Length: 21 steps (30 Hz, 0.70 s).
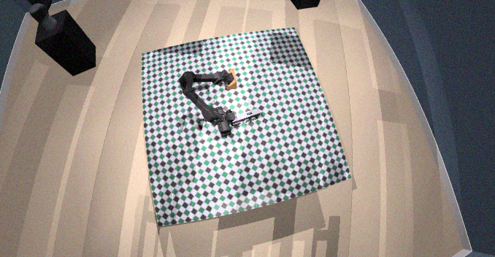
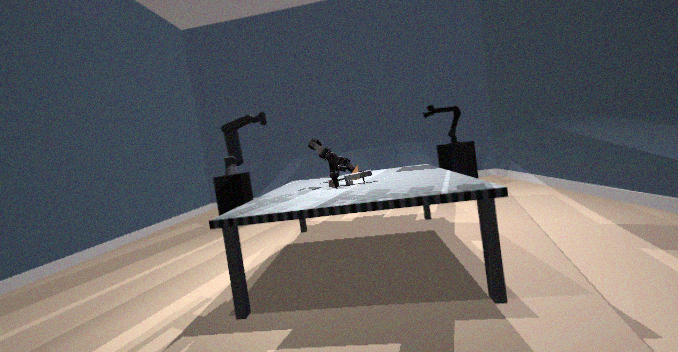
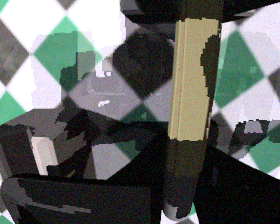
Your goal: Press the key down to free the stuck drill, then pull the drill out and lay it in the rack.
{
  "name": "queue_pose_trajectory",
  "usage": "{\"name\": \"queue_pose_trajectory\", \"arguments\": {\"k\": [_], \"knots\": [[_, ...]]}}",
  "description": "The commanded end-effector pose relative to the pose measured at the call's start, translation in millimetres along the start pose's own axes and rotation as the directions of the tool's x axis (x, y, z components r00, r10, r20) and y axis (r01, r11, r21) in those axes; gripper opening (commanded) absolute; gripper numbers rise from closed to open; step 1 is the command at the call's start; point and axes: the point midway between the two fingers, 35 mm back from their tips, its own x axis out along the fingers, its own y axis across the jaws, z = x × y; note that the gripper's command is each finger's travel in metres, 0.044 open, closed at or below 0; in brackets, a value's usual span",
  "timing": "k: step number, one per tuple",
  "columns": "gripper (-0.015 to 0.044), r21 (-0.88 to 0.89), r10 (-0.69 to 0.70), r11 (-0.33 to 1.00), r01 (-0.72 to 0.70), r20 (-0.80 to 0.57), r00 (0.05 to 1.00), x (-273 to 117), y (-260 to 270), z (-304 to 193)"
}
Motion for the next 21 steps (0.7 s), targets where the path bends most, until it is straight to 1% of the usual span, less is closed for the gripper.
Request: {"name": "queue_pose_trajectory", "arguments": {"k": [1, 21], "knots": [[0.0000, 0.002, -0.008, 1.000, 0.008, -0.003, 1.000, -2.5, -1.0, -6.3], [0.0000, 0.002, -0.008, 1.000, 0.008, -0.004, 1.000, -3.4, -1.6, -35.0]]}}
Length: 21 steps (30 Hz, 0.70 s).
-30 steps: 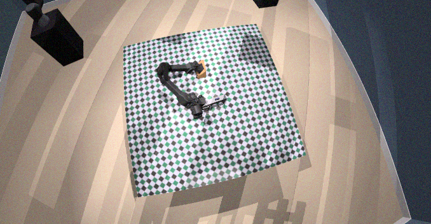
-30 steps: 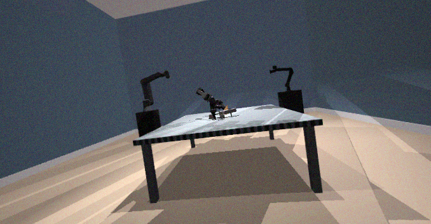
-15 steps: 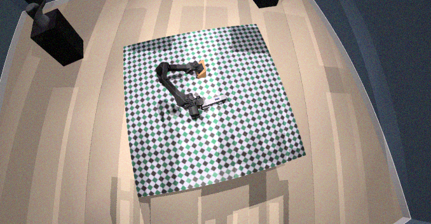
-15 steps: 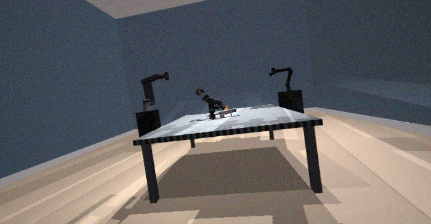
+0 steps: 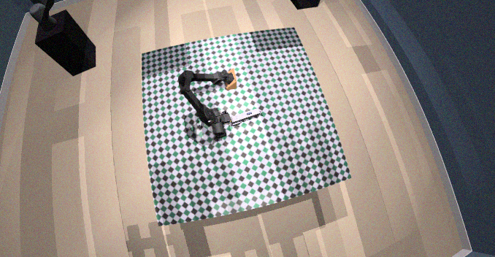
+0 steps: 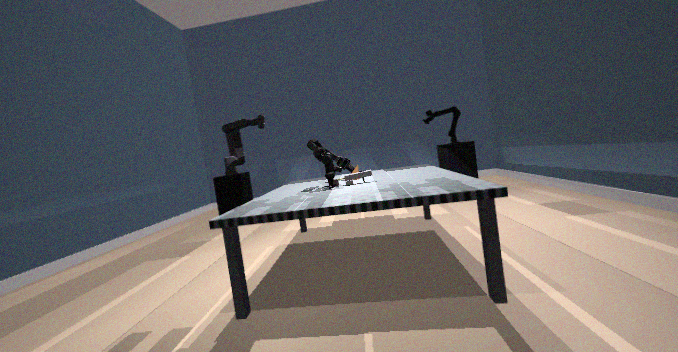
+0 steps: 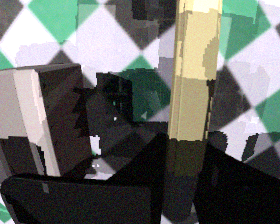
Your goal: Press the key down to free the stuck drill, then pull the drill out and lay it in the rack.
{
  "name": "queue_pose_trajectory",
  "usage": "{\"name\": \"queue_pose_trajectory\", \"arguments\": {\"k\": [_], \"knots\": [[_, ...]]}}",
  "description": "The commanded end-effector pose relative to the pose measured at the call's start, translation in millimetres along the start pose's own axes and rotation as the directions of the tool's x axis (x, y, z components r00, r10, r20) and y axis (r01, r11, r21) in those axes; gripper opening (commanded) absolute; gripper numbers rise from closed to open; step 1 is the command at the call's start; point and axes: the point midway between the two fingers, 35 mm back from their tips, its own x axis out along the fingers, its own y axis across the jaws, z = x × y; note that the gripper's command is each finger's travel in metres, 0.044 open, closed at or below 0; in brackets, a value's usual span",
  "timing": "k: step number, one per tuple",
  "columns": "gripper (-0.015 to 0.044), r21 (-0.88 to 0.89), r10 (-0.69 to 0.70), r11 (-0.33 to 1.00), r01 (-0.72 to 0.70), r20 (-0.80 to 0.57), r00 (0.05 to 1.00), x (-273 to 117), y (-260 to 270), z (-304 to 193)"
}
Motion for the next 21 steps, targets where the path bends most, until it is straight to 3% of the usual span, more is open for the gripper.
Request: {"name": "queue_pose_trajectory", "arguments": {"k": [1, 21], "knots": [[0.0000, 0.004, -0.011, 1.000, 0.011, -0.002, 1.000, -3.2, -1.3, -8.0], [0.0000, 0.005, -0.011, 1.000, 0.011, -0.003, 1.000, -2.3, -0.3, -30.2]]}}
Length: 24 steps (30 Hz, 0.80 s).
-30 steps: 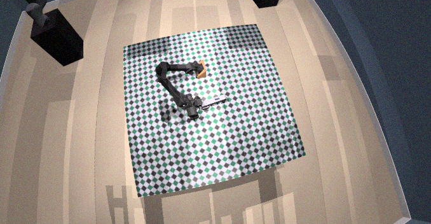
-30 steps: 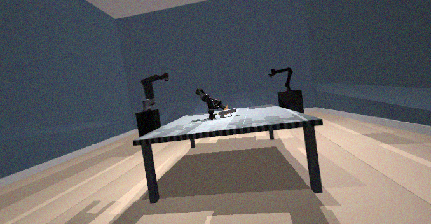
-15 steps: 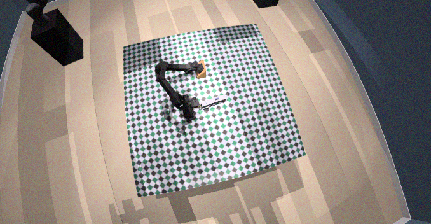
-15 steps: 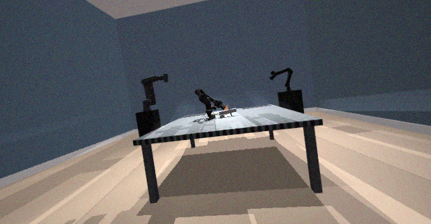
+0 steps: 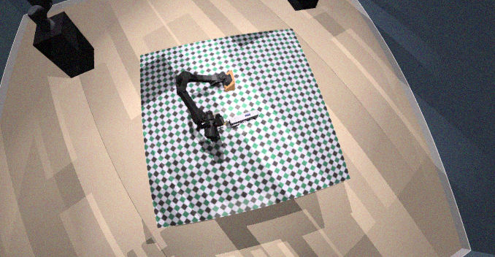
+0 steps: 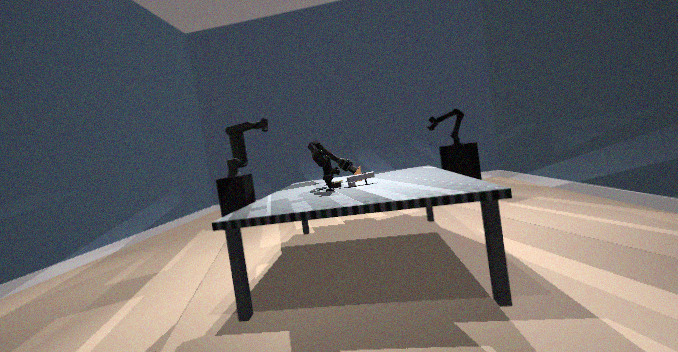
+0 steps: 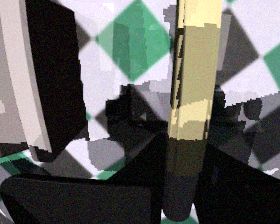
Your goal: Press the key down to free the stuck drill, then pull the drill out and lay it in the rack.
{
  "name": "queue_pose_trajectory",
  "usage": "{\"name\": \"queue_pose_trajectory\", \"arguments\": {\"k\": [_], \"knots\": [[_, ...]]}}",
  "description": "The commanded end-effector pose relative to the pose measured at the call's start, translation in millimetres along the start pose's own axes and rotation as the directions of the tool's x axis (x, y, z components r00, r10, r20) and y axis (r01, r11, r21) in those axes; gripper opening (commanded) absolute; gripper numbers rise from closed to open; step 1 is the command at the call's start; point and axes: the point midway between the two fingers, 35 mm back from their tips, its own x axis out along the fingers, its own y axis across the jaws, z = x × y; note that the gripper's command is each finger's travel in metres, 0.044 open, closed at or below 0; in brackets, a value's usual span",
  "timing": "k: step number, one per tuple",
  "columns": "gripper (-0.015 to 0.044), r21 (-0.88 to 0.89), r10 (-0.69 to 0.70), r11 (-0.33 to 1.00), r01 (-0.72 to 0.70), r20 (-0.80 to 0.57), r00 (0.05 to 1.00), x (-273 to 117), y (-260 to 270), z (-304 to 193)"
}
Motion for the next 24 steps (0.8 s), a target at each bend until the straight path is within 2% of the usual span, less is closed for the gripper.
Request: {"name": "queue_pose_trajectory", "arguments": {"k": [1, 24], "knots": [[0.0000, -0.001, -0.009, 1.000, 0.009, 0.000, 1.000, -3.3, 0.0, 0.1], [0.0000, -0.002, -0.009, 1.000, 0.009, 0.001, 1.000, -13.2, 1.0, 2.3]]}}
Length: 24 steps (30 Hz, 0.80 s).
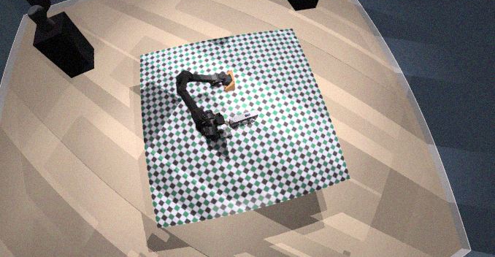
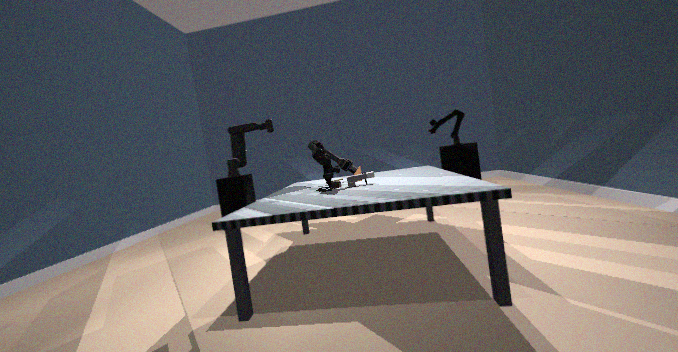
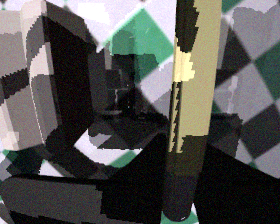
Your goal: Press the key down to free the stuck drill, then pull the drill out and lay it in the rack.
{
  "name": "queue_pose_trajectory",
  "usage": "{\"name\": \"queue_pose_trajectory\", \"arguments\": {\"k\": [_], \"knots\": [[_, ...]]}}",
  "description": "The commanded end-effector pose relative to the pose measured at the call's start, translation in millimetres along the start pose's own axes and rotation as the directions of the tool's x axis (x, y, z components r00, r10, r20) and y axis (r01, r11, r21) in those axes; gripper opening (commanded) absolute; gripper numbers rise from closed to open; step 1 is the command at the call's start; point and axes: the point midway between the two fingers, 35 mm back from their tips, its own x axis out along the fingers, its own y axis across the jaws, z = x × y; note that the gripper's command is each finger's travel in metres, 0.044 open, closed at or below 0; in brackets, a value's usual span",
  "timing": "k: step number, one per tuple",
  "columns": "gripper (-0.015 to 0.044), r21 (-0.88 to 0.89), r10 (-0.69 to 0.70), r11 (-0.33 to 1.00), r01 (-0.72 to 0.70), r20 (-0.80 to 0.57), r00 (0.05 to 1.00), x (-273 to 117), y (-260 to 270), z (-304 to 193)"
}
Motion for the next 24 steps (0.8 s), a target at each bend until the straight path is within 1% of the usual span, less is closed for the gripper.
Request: {"name": "queue_pose_trajectory", "arguments": {"k": [1, 24], "knots": [[0.0000, 0.005, -0.004, 1.000, 0.004, -0.001, 1.000, -3.0, -0.1, -0.1], [0.0000, 0.004, -0.004, 1.000, 0.004, 0.000, 1.000, -13.4, 0.9, 1.7]]}}
